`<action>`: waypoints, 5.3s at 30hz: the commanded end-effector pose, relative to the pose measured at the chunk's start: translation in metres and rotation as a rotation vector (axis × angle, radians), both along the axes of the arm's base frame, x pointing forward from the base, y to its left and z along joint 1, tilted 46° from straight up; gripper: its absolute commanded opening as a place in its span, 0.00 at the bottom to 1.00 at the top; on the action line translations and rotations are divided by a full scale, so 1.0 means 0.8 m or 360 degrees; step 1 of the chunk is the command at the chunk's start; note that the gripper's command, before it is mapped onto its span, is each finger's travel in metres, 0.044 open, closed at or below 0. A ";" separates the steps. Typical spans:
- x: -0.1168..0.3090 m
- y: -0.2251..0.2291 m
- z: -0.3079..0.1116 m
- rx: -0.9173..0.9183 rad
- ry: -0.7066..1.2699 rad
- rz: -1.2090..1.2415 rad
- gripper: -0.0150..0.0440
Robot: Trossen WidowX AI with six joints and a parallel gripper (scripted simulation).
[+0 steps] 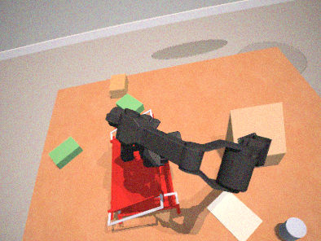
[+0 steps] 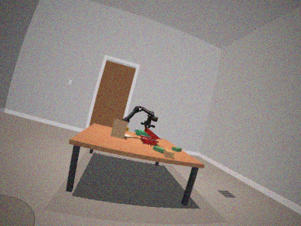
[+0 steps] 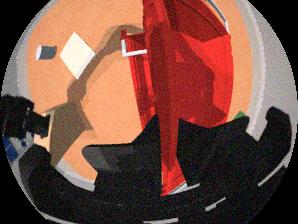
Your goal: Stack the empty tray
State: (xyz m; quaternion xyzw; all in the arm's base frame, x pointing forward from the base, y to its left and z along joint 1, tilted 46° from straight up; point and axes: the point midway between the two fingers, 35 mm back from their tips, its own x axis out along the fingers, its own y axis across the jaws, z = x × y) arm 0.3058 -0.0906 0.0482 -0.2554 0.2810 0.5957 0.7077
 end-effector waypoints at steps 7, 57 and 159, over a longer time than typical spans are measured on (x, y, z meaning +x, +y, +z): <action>-0.003 0.004 -0.002 -0.0008 -0.0029 -0.0021 0.25; -0.020 0.042 -0.036 -0.0006 -0.0029 -0.0021 0.25; -0.023 0.065 -0.056 -0.0005 -0.0029 -0.0021 0.28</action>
